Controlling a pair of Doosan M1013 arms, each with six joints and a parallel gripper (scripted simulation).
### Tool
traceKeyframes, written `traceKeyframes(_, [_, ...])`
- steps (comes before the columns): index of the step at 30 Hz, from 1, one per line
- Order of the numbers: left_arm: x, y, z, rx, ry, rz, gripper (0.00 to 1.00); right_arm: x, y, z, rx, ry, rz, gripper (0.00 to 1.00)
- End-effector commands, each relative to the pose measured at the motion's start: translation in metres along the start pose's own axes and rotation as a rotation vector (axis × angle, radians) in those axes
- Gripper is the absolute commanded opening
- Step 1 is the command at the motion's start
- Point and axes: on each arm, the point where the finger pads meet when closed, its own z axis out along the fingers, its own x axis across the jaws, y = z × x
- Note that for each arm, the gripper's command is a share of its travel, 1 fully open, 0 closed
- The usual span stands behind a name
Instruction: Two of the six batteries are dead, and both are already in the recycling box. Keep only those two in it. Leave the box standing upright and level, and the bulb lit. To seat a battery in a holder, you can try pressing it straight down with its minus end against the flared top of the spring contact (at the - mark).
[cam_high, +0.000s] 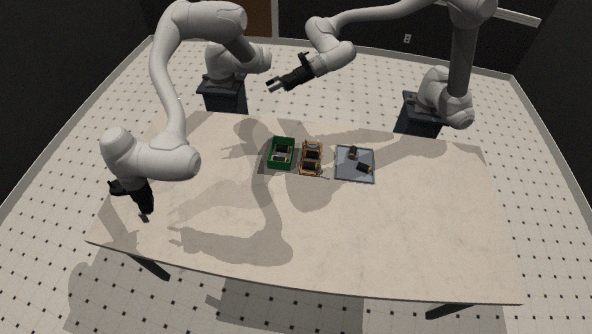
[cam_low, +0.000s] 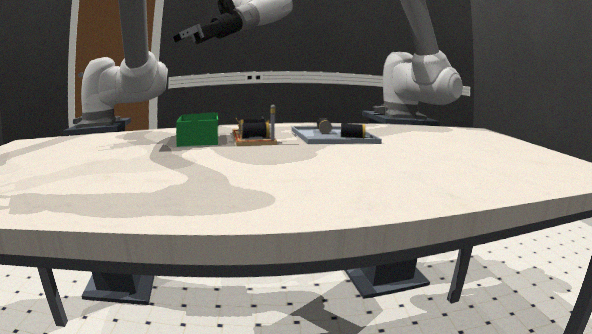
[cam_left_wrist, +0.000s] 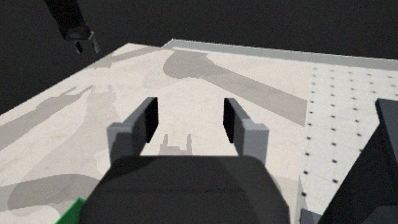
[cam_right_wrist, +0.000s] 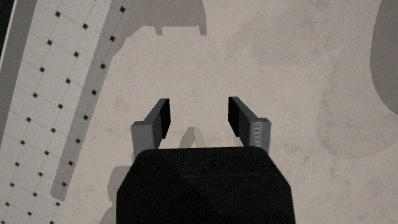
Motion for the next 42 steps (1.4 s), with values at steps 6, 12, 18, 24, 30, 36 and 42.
traceKeyframes(6, [-0.015, 0.037, 0.027, -0.208, 0.08, 0.089, 1.0, 0.066, -0.065, -0.014, -0.009, 0.03, 0.187, 1.0])
traceKeyframes(12, [-0.035, 0.069, 0.034, -0.369, 0.134, 0.153, 1.0, 0.146, -0.126, -0.027, -0.021, 0.074, 0.438, 1.0])
traceKeyframes(18, [-0.062, 0.1, 0.031, -0.533, 0.184, 0.212, 1.0, 0.237, -0.173, -0.042, -0.034, 0.137, 0.795, 1.0])
traceKeyframes(24, [-0.084, 0.12, 0.023, -0.645, 0.215, 0.247, 1.0, 0.299, -0.2, -0.052, -0.039, 0.164, 0.945, 1.0])
traceKeyframes(30, [-0.129, 0.152, -0.003, -0.849, 0.269, 0.298, 1.0, 0.417, -0.233, -0.072, -0.047, 0.217, 1.224, 1.0])
traceKeyframes(36, [-0.171, 0.173, -0.036, -1.027, 0.312, 0.326, 1.0, 0.517, -0.245, -0.089, -0.052, 0.266, 1.469, 1.0])
traceKeyframes(42, [-0.195, 0.182, -0.057, -1.124, 0.335, 0.334, 1.0, 0.615, -0.243, -0.107, -0.057, 0.312, 1.686, 1.0])
